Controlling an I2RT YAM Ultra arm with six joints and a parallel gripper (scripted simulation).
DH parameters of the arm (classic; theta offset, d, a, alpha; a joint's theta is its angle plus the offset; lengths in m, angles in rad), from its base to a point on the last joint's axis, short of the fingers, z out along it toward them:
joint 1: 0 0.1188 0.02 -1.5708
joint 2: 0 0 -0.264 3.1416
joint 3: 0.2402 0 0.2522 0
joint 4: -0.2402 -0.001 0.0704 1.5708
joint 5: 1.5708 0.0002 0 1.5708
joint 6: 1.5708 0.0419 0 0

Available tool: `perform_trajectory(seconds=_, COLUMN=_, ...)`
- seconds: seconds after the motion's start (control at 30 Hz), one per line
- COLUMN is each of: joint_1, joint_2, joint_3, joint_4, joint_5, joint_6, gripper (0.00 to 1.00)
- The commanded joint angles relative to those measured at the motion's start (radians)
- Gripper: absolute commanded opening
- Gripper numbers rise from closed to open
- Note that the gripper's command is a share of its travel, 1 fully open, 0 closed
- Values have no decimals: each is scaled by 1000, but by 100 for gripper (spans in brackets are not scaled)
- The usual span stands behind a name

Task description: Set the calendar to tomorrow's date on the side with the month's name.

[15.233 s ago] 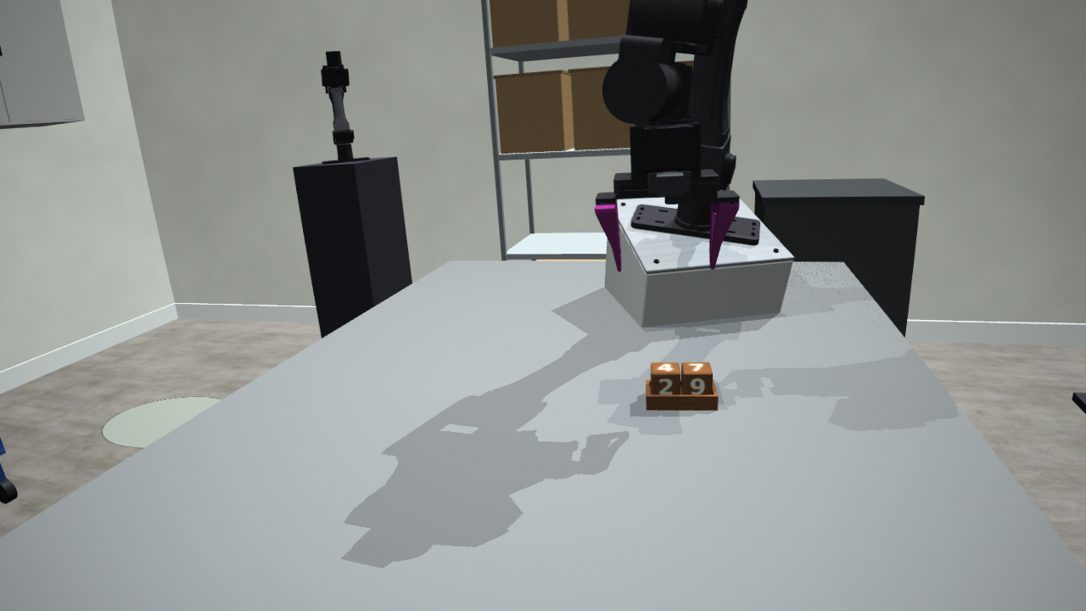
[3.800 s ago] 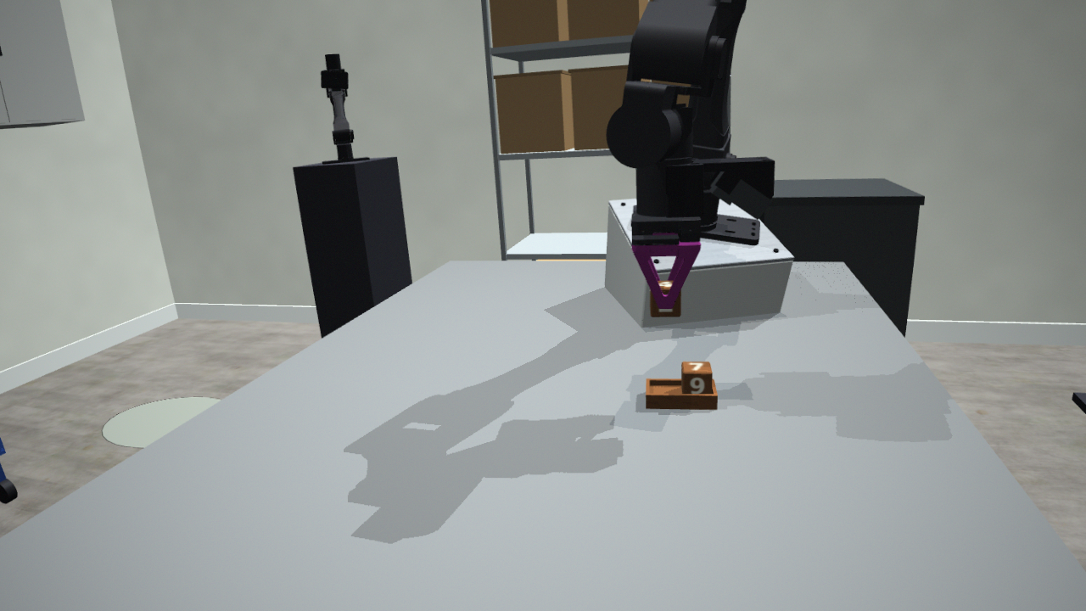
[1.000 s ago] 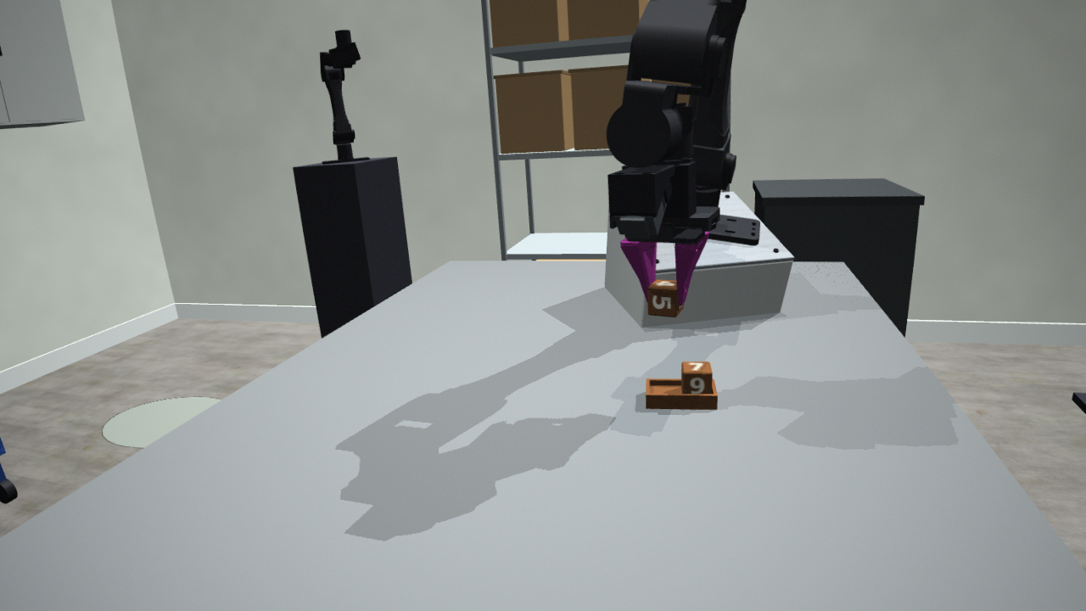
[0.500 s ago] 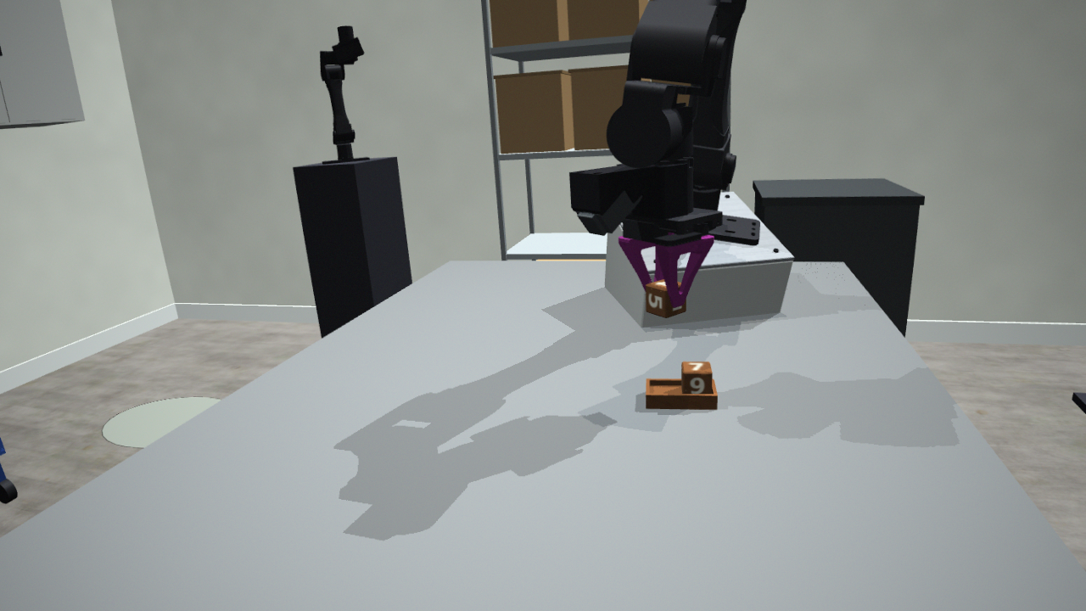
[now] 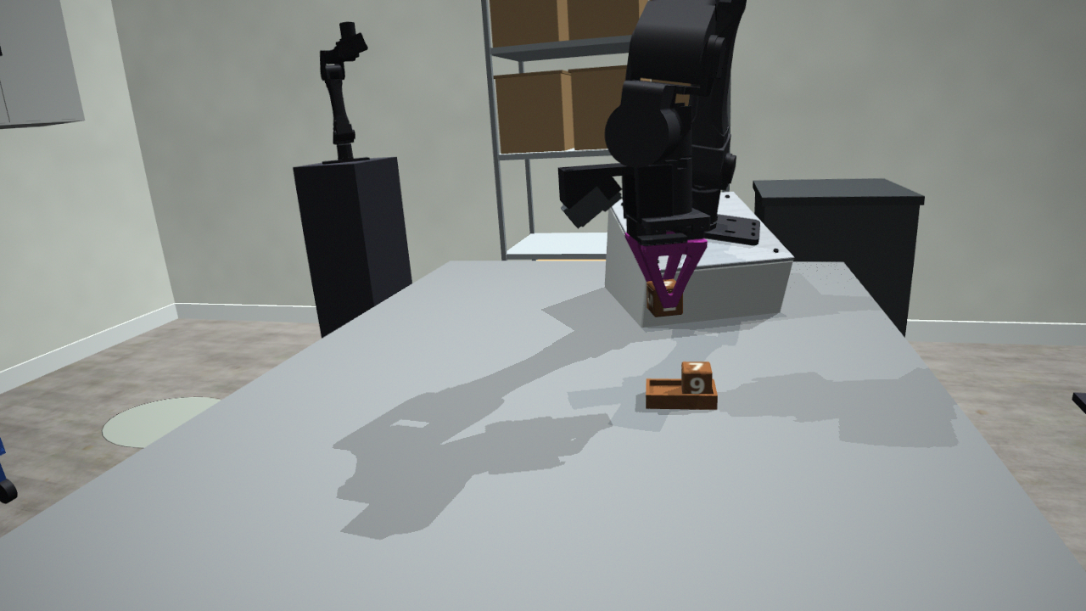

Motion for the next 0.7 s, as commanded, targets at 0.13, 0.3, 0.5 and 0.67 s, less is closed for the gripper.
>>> perform_trajectory(seconds=0.13, joint_1=-4, joint_2=-16, joint_3=8, joint_4=0, joint_5=0, joint_6=206, gripper=27)
perform_trajectory(seconds=0.3, joint_1=-4, joint_2=-16, joint_3=8, joint_4=0, joint_5=0, joint_6=250, gripper=27)
perform_trajectory(seconds=0.5, joint_1=-4, joint_2=-16, joint_3=8, joint_4=0, joint_5=0, joint_6=252, gripper=27)
perform_trajectory(seconds=0.67, joint_1=-4, joint_2=-16, joint_3=8, joint_4=0, joint_5=0, joint_6=252, gripper=27)
